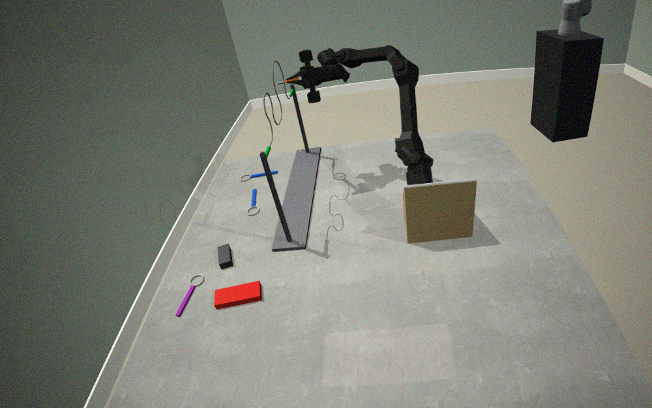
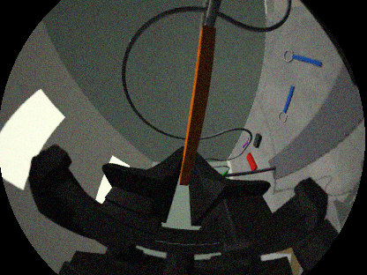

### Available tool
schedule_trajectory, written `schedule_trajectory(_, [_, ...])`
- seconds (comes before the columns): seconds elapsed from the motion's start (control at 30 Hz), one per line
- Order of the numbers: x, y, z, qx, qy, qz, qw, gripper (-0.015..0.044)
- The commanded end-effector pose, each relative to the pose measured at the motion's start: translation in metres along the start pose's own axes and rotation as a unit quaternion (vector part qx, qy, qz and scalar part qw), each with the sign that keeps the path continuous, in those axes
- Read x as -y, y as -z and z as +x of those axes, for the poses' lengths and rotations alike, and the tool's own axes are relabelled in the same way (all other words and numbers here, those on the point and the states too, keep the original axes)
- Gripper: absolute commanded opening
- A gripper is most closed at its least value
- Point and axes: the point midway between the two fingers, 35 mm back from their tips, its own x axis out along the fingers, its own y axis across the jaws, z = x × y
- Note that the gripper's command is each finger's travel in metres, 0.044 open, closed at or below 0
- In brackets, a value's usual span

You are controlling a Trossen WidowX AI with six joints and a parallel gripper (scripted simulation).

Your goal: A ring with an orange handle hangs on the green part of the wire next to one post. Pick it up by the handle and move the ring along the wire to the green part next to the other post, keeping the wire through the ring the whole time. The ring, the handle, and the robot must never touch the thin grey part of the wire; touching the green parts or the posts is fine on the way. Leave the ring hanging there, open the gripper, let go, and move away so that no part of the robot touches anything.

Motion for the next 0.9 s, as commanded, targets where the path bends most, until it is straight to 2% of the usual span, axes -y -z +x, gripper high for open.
schedule_trajectory(0.0, [0.0,0.0,0.0,0.001,0.013,-0.023,1.0,-0.015])
schedule_trajectory(0.87, [0.01,-0.002,0.0,0.007,0.1,-0.165,0.981,-0.015])
